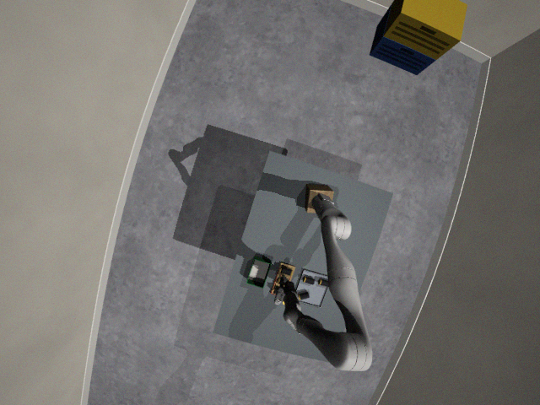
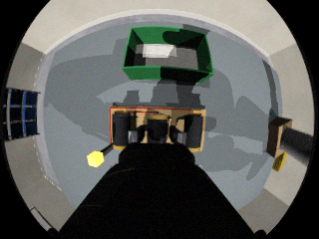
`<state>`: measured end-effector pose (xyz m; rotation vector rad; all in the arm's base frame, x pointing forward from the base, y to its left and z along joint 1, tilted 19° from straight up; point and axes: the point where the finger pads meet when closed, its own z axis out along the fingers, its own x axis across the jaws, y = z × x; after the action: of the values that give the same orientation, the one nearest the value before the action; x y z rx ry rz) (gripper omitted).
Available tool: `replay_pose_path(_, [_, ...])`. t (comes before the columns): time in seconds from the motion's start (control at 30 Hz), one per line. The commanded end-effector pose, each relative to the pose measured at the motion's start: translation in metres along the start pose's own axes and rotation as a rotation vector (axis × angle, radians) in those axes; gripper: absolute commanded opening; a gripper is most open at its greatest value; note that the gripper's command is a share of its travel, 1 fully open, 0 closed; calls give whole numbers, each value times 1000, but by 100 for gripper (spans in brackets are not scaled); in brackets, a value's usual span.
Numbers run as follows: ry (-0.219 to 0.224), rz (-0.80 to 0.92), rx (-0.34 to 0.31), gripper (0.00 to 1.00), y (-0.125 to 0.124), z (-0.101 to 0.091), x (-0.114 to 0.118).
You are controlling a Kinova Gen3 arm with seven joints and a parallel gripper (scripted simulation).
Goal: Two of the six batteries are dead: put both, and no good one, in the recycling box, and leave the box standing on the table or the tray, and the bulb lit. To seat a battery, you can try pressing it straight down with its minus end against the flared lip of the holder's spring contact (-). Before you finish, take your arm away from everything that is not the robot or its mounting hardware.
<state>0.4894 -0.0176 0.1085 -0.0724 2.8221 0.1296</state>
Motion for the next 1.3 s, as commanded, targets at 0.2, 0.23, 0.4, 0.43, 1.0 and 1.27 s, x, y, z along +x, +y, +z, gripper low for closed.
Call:
replay_pose_path(0.2, [-2, 0, 0, 90, 0, -1, -1])
replay_pose_path(0.23, [-2, 0, 0, 90, 0, -1, -1])
replay_pose_path(0.4, [-2, 0, 0, 90, 0, -1, -1])
replay_pose_path(0.43, [-2, 0, 0, 90, 0, -1, -1])
replay_pose_path(1.0, [-2, 0, 0, 90, 0, -46, 0])
replay_pose_path(1.27, [-2, 0, 0, 90, 0, -64, 0])
